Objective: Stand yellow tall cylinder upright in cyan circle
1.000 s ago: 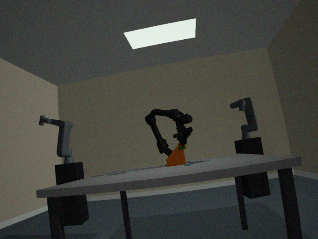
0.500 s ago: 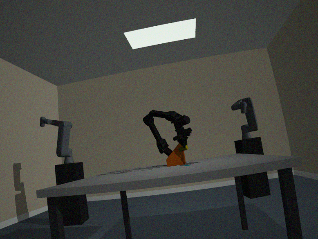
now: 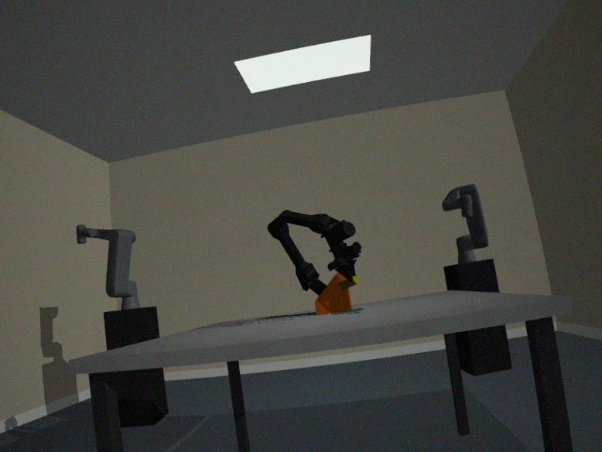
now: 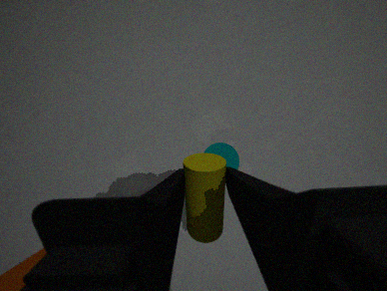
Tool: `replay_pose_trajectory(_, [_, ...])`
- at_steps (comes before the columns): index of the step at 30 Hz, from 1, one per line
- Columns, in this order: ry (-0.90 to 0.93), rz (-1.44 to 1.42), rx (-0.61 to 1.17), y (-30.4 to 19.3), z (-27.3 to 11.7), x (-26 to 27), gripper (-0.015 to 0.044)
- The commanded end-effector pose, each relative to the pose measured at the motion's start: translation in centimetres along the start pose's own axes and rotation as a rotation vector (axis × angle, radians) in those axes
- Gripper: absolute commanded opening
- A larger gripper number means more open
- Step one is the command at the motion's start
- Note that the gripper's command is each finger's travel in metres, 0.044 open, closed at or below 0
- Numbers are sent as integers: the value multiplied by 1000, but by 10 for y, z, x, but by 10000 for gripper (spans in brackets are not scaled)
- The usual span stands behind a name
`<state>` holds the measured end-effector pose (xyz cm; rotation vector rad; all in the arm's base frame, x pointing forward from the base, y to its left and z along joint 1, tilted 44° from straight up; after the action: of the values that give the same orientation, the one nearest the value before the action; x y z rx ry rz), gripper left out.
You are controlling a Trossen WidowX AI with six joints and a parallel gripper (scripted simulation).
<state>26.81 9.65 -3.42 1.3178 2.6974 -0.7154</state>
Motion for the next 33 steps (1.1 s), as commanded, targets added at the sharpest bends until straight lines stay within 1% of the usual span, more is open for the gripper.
replay_pose_trajectory(1, [20,-4,-16,-1,2,1,105])
replay_pose_trajectory(33, [171,0,-198,-3,13,0,105])
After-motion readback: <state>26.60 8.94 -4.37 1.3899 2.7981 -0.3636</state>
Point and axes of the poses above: the point midway between the two fingers, 35 mm back from their tips, its own z axis out along the fingers, its own x axis across the jaws, y = z × x, the point moved 1 cm from there along -z, back along the fingers, and after that the axes turned 15 degrees about z, right-handed, at the moved point
